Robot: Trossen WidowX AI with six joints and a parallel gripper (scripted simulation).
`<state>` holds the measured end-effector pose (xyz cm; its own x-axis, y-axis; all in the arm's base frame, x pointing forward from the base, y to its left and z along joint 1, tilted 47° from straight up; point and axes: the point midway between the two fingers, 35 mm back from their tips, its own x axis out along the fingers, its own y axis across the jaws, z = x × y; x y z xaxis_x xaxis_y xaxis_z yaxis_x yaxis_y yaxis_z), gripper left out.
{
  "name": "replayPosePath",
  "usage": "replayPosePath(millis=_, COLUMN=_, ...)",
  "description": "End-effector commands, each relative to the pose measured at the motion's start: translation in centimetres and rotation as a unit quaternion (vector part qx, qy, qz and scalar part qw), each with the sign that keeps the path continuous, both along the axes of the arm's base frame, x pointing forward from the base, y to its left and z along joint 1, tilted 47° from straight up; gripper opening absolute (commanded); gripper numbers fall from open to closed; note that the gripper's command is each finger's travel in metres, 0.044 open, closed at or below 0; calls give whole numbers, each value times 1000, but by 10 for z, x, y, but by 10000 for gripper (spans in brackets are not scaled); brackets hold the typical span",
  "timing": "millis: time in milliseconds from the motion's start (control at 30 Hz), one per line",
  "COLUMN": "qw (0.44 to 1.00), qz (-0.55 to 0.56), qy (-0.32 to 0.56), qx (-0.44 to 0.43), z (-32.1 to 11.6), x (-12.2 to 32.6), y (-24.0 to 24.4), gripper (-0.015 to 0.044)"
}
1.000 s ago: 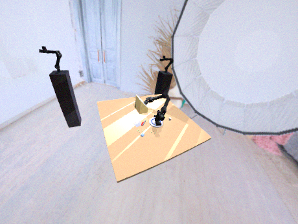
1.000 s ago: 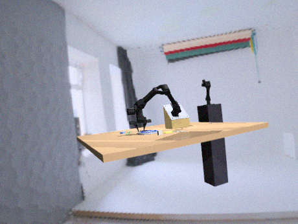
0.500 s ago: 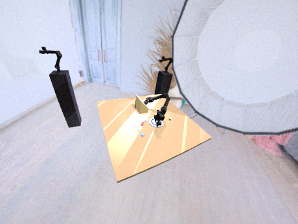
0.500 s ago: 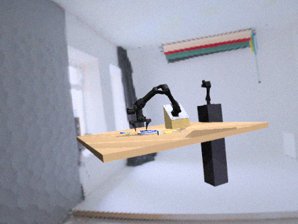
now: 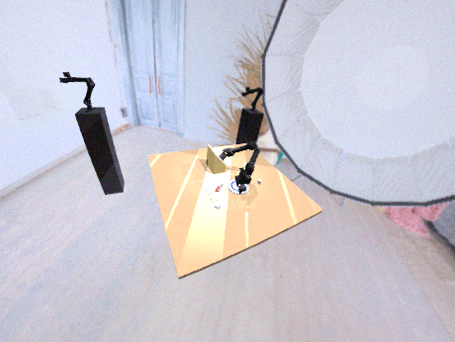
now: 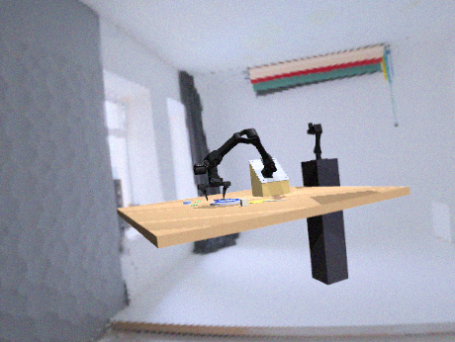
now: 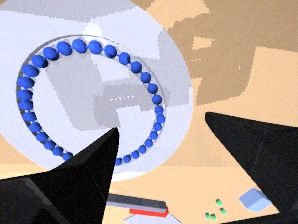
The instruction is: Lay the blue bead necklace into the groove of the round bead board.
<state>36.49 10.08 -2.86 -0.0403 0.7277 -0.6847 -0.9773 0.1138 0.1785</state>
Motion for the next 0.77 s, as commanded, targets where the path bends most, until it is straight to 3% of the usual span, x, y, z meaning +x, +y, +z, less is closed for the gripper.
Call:
replayPosePath(millis=0, qw=1000, qz=1, qy=-1, qx=1, z=1, x=0, y=0, gripper=440)
replayPosePath(millis=233, qw=1000, qz=1, qy=-1, qx=1, z=2, x=0, y=-2, gripper=440)
replayPosePath(millis=433, qw=1000, qz=0, qy=0, qx=-1, z=54, x=2, y=-57, gripper=440)
replayPosePath(millis=733, qw=1000, qz=0, qy=0, qx=-1, z=56, x=1, y=-59, gripper=440)
